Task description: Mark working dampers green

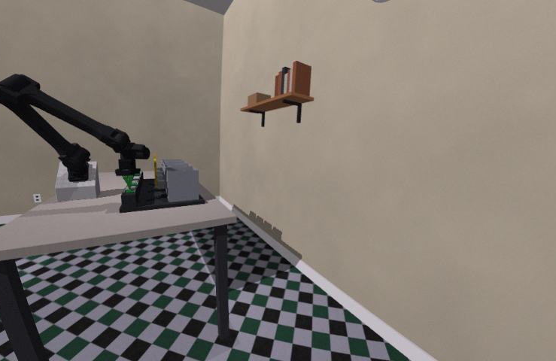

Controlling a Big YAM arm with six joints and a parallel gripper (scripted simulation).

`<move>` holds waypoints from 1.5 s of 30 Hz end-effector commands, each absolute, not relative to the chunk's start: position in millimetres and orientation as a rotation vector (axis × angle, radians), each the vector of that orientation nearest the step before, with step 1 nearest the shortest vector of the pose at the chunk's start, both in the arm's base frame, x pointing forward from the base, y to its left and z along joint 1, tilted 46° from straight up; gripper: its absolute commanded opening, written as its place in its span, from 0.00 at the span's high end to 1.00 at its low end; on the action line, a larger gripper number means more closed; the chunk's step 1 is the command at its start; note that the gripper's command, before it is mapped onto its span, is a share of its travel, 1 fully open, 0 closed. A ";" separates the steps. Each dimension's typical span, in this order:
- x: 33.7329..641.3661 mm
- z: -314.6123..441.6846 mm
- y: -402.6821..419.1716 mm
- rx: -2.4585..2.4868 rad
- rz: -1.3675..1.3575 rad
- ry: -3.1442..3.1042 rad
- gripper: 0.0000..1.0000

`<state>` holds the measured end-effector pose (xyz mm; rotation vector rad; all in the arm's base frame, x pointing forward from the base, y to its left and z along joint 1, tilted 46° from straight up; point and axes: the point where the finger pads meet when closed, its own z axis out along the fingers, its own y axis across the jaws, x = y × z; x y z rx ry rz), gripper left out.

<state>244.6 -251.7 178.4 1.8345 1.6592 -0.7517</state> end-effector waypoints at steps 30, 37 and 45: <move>258.7 223.0 -225.0 1.825 -0.721 1.631 1.00; 258.7 227.2 -221.8 1.819 -0.715 1.628 0.00; 258.0 246.3 -204.3 1.819 -0.705 1.620 0.00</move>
